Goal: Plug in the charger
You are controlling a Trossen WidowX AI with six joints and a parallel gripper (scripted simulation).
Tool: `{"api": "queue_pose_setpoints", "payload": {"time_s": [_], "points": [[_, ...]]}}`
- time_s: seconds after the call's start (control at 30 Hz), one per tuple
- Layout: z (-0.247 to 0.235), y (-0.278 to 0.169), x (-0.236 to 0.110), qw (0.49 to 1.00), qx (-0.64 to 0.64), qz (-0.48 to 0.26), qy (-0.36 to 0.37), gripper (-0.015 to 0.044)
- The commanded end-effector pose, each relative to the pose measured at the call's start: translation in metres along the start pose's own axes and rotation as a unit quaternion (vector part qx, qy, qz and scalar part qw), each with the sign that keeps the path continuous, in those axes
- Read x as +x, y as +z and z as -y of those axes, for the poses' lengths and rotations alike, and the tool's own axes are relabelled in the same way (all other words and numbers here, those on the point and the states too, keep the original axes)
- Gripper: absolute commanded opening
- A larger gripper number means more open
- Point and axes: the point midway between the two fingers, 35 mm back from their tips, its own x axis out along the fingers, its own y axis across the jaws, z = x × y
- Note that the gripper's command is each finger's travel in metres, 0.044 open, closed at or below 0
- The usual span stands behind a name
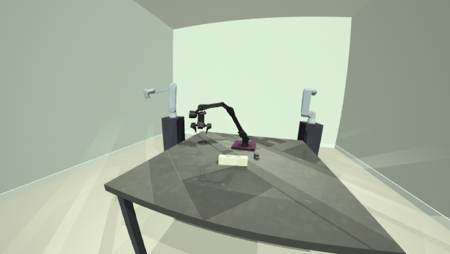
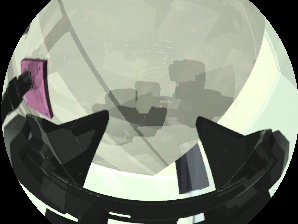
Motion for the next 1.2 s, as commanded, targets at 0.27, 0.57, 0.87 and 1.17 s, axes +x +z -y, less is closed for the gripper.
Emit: {"api": "queue_pose_setpoints", "payload": {"time_s": [0.27, 0.57, 0.87, 1.17], "points": [[-0.013, 0.059, -0.016, 1.0, 0.008, 0.02, -0.014, 0.044], [-0.03, 0.102, -0.025, 0.999, 0.011, 0.034, -0.019, 0.044], [-0.051, 0.142, -0.034, 0.998, 0.014, 0.048, -0.022, 0.044], [-0.069, 0.169, -0.041, 0.997, 0.038, 0.06, -0.03, 0.044]]}}
